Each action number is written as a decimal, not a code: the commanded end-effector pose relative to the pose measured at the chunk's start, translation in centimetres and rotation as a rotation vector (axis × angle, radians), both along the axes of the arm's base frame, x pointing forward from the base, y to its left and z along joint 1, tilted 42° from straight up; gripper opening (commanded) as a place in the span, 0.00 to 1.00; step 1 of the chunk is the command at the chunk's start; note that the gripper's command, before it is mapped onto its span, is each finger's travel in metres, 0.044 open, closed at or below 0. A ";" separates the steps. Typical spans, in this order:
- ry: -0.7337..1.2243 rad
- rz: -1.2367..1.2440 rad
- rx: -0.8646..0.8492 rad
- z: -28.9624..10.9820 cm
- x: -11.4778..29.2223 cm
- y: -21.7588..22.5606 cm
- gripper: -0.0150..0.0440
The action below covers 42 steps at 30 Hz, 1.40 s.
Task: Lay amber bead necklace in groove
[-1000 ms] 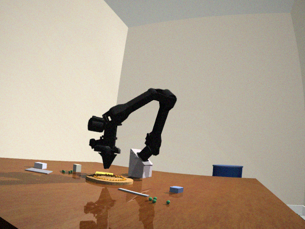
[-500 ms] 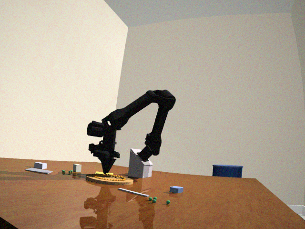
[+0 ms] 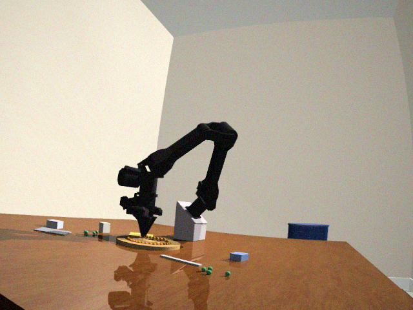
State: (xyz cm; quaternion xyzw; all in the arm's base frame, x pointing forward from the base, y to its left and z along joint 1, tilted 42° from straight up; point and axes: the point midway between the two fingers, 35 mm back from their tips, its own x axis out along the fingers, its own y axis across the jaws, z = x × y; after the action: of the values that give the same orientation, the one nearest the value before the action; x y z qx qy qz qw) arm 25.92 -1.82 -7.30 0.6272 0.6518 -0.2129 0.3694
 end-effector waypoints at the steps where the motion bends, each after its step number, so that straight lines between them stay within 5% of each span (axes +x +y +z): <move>1: 0.000 0.000 0.000 0.0 0.0 0.0 0.25; 42: 0.002 -0.003 0.005 0.2 -0.8 -0.6 0.25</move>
State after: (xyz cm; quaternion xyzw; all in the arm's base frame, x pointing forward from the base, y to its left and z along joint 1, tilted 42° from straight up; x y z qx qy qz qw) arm 25.70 -2.33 -6.94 0.6301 0.6500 -0.2112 0.3687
